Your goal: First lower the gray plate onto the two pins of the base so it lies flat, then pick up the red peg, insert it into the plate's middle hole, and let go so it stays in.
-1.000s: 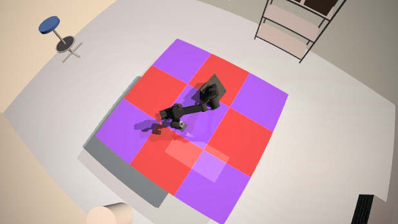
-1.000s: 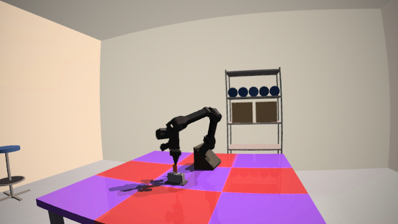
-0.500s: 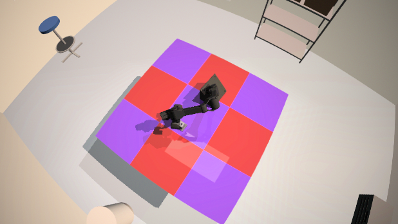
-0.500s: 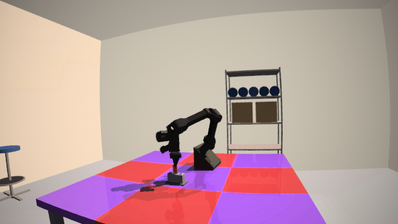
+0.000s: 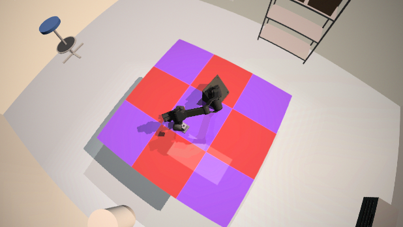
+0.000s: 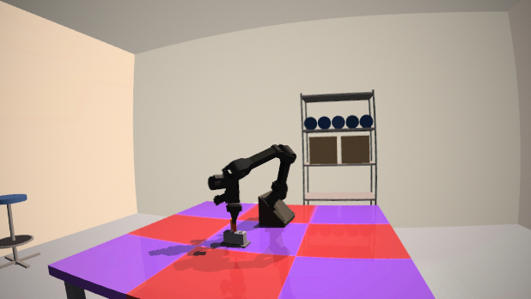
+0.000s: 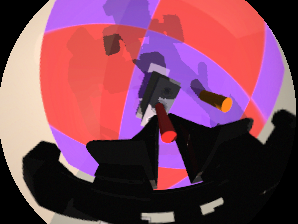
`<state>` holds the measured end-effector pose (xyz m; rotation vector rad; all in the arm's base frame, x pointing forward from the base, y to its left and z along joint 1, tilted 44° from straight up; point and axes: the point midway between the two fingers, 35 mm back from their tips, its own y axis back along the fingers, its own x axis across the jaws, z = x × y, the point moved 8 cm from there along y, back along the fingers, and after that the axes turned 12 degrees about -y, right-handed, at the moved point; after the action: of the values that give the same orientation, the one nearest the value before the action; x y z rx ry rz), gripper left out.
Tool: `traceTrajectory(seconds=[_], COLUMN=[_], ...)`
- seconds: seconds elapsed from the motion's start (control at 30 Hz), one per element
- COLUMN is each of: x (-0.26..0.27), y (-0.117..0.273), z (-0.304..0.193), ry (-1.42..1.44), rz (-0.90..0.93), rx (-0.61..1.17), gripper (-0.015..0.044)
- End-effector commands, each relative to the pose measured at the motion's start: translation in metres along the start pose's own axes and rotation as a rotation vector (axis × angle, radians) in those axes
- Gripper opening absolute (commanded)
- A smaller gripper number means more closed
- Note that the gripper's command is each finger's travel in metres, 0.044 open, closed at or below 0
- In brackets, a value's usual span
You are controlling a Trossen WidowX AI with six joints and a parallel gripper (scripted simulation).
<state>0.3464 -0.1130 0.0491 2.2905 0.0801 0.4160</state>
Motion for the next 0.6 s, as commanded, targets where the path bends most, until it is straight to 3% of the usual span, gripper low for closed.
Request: traceTrajectory(seconds=[0.0,0.57], x=[-0.0001,-0.0005], y=[0.0002,-0.0010], z=[0.0000,-0.0031], ry=[0.000,0.000], rz=[0.000,0.000], rx=[0.000,0.000], gripper=[0.0000,0.0000])
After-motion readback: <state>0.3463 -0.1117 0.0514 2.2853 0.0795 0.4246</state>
